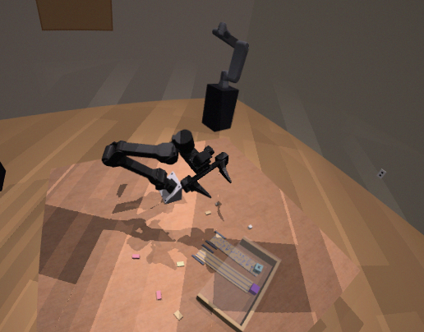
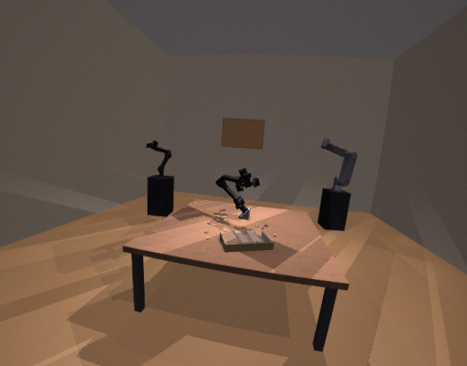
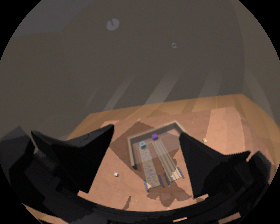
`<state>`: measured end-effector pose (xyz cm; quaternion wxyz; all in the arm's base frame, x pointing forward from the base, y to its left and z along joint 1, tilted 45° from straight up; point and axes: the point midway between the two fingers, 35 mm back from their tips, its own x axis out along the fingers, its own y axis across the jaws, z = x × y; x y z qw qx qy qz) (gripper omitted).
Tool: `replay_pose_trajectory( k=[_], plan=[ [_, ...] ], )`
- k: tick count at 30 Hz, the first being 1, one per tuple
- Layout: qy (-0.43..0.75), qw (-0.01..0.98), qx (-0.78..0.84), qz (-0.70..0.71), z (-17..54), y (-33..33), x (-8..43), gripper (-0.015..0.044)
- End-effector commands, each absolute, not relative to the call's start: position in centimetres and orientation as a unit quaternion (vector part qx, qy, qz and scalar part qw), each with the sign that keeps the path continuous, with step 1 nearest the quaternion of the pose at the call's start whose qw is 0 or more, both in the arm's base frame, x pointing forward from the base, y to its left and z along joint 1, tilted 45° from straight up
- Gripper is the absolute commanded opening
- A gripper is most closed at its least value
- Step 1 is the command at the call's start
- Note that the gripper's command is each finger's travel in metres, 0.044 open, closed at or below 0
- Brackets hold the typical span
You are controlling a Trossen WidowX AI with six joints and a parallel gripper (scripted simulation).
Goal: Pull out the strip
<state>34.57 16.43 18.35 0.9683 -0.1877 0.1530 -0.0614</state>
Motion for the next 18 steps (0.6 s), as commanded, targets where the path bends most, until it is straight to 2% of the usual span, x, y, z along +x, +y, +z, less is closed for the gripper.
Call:
replay_pose_trajectory(
  k=[1,6,13,18],
  plan=[
    [0.224,0.933,-0.259,-0.111,14.3,12.3,34.9,0.0400],
    [0.319,0.870,-0.338,-0.167,9.8,6.6,34.1,0.0400],
    [0.323,0.867,-0.341,-0.169,9.7,6.4,34.1,0.0400],
    [0.398,0.832,-0.350,-0.163,7.3,6.4,35.7,0.0269]
  ],
)
